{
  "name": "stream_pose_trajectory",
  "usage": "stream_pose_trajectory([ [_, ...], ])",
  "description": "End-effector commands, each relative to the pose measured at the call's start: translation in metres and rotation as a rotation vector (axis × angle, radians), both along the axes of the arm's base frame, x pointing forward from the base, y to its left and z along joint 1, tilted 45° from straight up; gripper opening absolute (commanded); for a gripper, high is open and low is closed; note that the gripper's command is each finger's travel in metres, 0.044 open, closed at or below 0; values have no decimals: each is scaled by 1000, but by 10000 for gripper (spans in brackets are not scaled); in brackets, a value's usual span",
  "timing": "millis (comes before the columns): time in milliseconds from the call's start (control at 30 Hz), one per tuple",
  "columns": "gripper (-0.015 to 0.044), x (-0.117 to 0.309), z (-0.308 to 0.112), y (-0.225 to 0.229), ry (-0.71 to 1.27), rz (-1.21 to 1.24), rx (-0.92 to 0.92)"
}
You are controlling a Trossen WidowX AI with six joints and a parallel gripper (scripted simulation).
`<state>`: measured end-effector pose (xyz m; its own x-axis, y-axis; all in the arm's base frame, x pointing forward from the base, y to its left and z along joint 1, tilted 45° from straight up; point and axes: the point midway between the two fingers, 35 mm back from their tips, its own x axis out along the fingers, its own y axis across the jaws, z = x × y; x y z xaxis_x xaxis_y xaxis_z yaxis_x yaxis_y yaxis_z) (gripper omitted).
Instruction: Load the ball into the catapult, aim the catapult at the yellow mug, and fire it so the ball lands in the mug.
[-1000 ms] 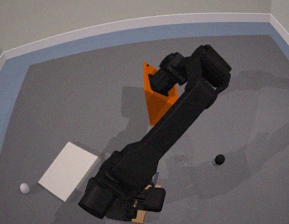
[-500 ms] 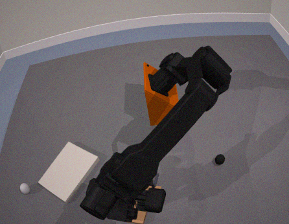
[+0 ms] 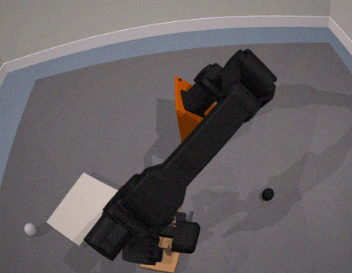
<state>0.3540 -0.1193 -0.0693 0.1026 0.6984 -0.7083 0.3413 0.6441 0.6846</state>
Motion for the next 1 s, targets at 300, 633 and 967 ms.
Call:
stream_pose_trajectory([
  [300,440,-8,39,-40,-22,-21,-15],
  [633,440,-3,8,-7,-22,-19,-12],
  [967,440,0,-1,1,-22,-19,-13],
])
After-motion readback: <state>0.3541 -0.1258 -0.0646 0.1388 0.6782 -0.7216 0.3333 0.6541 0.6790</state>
